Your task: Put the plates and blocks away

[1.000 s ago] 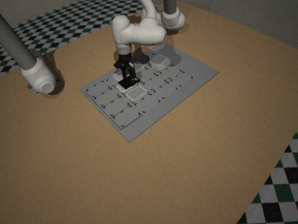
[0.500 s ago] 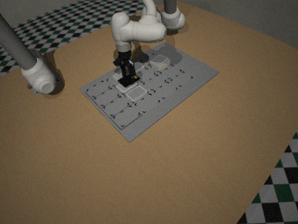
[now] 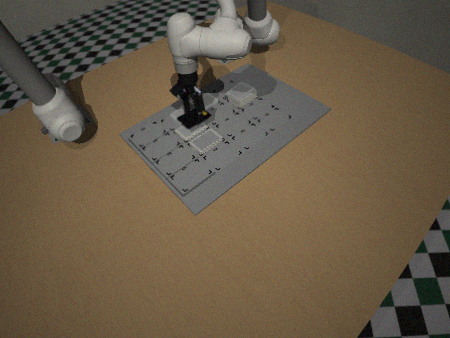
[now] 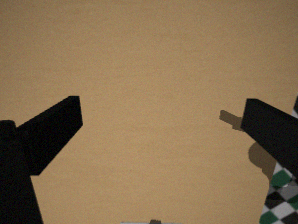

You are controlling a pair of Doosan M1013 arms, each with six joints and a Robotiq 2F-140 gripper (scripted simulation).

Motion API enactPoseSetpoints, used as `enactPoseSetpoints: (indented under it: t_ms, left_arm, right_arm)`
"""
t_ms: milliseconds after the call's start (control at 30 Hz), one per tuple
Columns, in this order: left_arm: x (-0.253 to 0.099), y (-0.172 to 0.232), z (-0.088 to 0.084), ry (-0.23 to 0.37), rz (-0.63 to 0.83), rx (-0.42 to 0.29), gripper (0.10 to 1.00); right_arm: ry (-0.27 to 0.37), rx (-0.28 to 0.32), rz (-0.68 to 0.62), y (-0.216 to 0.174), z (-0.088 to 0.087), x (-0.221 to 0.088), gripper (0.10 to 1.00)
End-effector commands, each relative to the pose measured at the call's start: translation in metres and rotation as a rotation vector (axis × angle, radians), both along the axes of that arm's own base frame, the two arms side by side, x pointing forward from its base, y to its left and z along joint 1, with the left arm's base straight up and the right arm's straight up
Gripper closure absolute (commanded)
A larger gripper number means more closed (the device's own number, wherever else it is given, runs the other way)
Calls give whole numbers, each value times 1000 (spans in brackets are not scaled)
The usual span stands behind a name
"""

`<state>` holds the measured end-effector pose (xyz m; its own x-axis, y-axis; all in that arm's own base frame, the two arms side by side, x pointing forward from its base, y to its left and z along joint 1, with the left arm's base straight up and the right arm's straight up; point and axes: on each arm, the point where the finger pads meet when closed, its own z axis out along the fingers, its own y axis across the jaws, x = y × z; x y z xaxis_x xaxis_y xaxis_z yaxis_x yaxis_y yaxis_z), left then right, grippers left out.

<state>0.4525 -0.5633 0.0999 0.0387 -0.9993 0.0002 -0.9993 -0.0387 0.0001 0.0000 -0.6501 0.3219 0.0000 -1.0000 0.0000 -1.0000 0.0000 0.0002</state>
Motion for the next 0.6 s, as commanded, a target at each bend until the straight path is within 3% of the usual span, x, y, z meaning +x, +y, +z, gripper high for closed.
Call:
enactPoseSetpoints:
  t_ms: [0, 567]
  left_arm:
    - [0, 0, 3, -1, 0, -1, 999]
    - [1, -17, 9, -1, 0, -1, 999]
  right_arm:
    - [0, -1, 0, 0, 1, 0, 98]
    - [0, -1, 0, 0, 1, 0, 98]
